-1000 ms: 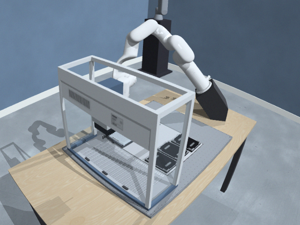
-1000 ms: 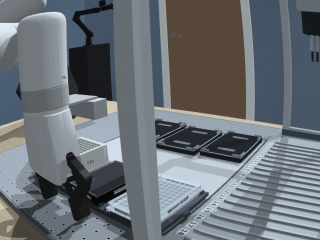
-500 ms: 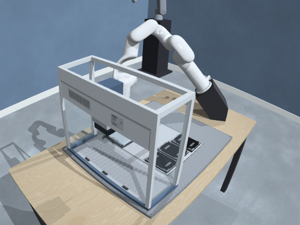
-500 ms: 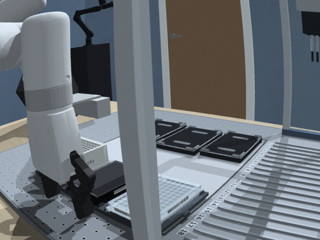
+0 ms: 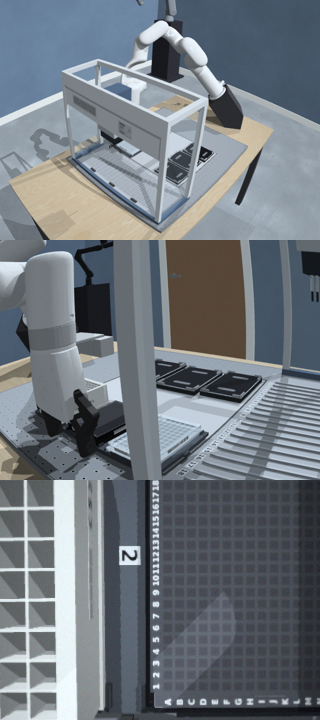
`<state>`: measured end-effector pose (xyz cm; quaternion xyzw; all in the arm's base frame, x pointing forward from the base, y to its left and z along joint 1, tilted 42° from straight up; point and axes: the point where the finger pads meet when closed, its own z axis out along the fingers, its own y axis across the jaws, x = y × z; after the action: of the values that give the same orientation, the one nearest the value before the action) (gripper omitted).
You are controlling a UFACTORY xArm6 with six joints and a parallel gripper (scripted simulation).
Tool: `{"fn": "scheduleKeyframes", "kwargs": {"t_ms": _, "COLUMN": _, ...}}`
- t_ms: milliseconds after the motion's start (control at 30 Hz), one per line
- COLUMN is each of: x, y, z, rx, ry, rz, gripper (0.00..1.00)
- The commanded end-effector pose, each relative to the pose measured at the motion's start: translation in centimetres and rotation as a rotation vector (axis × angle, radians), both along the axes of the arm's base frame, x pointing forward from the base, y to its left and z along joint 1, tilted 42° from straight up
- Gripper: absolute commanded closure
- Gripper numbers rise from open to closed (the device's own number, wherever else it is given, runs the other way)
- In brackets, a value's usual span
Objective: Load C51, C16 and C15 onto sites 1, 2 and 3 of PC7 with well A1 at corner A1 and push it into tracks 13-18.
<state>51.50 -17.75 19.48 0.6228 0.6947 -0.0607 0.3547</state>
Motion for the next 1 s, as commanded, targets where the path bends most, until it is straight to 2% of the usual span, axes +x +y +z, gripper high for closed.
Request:
{"fn": "scheduleKeyframes", "kwargs": {"t_ms": 0, "x": 0.1, "y": 0.2, "z": 0.0, "rx": 0.0, "ry": -0.003, "rz": 0.001, "gripper": 0.0}}
{"fn": "scheduleKeyframes", "kwargs": {"t_ms": 967, "x": 0.1, "y": 1.3, "z": -0.7, "rx": 0.0, "ry": -0.003, "rz": 0.001, "gripper": 0.0}}
